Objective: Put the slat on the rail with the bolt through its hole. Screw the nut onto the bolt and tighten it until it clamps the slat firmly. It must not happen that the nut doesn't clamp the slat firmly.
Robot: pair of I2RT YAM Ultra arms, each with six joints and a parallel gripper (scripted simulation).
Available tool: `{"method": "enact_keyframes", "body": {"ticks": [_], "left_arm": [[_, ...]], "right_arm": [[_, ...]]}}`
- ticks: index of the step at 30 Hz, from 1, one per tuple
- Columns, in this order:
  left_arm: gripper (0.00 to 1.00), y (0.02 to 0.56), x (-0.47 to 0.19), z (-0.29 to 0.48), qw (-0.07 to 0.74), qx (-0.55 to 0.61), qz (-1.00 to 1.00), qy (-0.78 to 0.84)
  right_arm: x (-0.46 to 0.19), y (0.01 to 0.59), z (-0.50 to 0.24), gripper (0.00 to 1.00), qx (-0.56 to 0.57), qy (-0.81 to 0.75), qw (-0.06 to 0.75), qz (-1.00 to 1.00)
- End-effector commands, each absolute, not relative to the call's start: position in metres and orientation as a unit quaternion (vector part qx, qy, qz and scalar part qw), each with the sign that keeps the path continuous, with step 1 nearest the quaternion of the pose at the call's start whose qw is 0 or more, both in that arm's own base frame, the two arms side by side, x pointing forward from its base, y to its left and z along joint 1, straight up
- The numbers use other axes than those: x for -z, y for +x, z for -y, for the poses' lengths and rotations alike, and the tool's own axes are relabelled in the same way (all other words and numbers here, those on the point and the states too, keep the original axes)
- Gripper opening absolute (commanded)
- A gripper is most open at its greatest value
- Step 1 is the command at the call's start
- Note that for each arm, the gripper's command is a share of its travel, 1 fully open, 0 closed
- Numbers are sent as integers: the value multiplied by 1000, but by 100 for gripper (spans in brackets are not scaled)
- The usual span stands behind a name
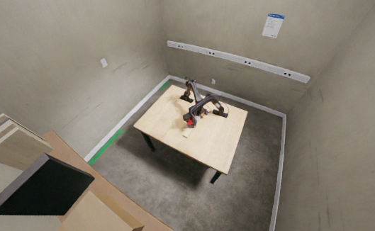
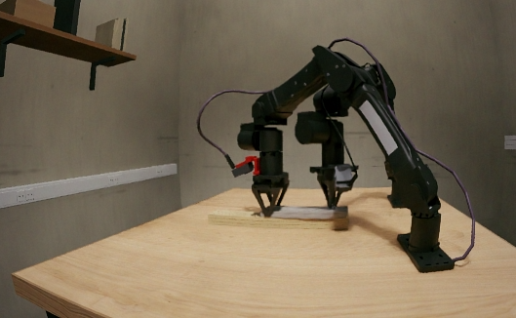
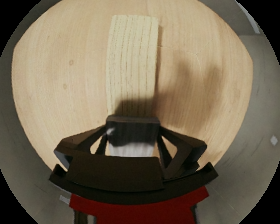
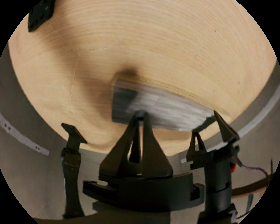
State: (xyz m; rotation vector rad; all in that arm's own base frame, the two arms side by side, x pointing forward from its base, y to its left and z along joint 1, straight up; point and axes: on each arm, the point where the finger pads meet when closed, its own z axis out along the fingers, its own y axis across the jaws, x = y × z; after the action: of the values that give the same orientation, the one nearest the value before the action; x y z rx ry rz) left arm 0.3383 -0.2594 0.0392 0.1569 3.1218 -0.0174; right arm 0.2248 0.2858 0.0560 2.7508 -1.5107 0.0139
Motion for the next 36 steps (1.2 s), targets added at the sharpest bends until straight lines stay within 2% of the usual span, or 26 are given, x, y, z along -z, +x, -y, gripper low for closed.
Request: {"method": "enact_keyframes", "body": {"ticks": [1,17,36], "left_arm": [[72,340,-44,261,14,9,-999,50],[72,340,-44,261,14,9,-999,50],[72,340,-44,261,14,9,-999,50]], "right_arm": [[-60,225,-287,11,-4,877,-2,481],[-60,225,-287,11,-4,851,-3,524],[-59,225,-287,11,-2,628,-4,778]]}}
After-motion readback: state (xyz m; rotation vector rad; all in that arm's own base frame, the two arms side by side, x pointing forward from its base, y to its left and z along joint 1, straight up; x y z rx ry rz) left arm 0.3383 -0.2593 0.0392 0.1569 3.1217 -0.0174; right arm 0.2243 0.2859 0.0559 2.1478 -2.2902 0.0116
